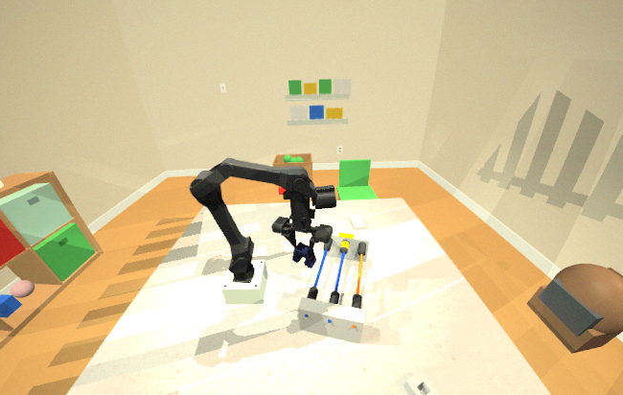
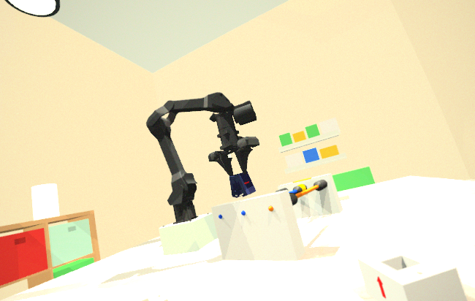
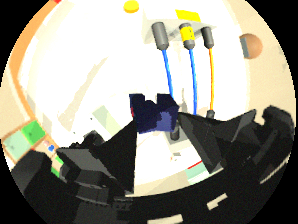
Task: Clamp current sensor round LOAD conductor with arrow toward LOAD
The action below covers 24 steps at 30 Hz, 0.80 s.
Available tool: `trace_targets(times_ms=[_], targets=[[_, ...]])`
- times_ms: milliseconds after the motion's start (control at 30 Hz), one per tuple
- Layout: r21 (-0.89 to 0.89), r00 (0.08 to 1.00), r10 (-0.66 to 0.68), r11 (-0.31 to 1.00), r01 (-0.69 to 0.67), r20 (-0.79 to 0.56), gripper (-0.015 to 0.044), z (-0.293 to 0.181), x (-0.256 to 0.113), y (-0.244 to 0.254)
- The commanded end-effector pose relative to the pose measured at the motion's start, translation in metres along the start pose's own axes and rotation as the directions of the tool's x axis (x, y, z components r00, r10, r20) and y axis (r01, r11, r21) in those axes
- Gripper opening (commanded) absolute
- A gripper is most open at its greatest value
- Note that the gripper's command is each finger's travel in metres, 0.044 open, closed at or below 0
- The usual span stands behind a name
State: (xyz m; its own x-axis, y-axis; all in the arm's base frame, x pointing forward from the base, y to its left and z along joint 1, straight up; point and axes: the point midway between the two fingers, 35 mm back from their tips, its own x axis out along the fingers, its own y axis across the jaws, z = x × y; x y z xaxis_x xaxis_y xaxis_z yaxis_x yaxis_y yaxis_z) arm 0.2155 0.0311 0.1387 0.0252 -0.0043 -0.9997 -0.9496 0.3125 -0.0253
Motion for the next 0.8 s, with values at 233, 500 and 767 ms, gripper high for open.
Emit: trace_targets(times_ms=[233, 500, 767], targets=[[0.338, 1.000, 0.003, 0.941, -0.004, 0.004, 0.0000, 0.003, -0.004, -0.013], [0.595, 1.000, 0.002, 0.804, -0.004, 0.004, 0.0000, 0.006, -0.005, -0.025], [0.801, 1.000, 0.001, 0.599, -0.004, 0.004, 0.0000, 0.007, -0.005, -0.037]])
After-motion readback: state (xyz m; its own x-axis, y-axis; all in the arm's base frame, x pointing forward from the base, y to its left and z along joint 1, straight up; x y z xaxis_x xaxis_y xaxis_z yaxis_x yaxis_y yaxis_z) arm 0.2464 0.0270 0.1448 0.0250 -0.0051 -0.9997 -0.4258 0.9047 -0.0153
